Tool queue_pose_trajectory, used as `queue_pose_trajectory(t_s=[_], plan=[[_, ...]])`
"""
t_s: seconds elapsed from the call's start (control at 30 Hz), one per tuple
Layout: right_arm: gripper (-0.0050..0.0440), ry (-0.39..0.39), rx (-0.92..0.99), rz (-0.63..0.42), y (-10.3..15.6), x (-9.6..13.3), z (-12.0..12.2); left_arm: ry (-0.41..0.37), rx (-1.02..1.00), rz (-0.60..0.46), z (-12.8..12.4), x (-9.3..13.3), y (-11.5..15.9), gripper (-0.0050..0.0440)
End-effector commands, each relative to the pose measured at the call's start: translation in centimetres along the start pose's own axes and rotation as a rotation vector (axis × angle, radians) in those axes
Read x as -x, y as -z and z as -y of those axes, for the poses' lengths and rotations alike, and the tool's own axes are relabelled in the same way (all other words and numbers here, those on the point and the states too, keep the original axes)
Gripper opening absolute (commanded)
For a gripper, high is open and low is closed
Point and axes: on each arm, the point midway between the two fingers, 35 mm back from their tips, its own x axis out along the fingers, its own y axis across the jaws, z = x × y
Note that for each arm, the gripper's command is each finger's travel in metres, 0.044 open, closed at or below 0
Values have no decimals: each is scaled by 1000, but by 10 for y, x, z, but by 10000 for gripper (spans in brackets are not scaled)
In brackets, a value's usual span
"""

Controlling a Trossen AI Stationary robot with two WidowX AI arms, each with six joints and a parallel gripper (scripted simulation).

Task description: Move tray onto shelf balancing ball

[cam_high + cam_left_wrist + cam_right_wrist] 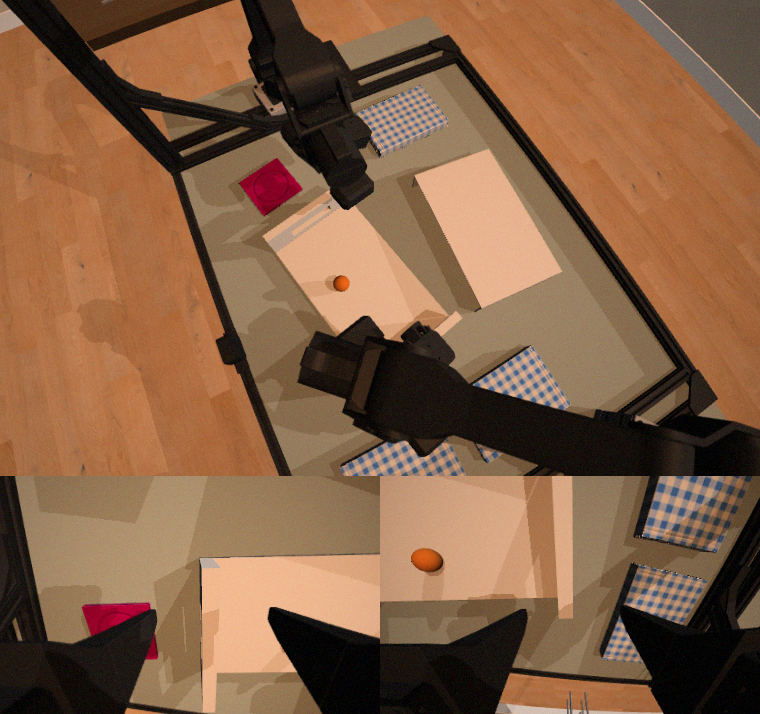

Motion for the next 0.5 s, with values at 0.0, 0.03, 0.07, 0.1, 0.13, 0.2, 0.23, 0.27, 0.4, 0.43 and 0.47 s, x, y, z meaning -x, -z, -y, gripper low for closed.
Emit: queue_pose_trajectory(t_s=[0.0,0.03,0.07,0.1,0.13,0.2,0.23,0.27,0.4,0.43,0.47], plan=[[400,5,-11,2,0,-11,-7,-9,-5,0,2,-10,-4,400],[400,5,-11,2,0,-12,-8,-9,-5,0,2,-11,-4,400],[400,5,-11,2,0,-12,-8,-9,-5,0,2,-11,-4,400],[400,5,-11,2,0,-12,-8,-9,-5,0,2,-11,-4,400],[400,5,-11,2,0,-12,-8,-9,-5,0,2,-12,-4,400],[400,5,-11,2,0,-14,-8,-9,-5,0,2,-14,-4,400],[400,5,-10,2,0,-16,-8,-9,-5,0,2,-15,-4,400],[400,5,-10,2,0,-18,-8,-9,-5,0,3,-17,-4,400],[400,6,-10,3,0,-24,-8,-9,-5,0,3,-24,-4,400],[400,6,-10,3,0,-26,-8,-9,-5,0,3,-25,-4,400],[400,6,-10,3,1,-27,-8,-9,-5,0,3,-27,-4,400]])
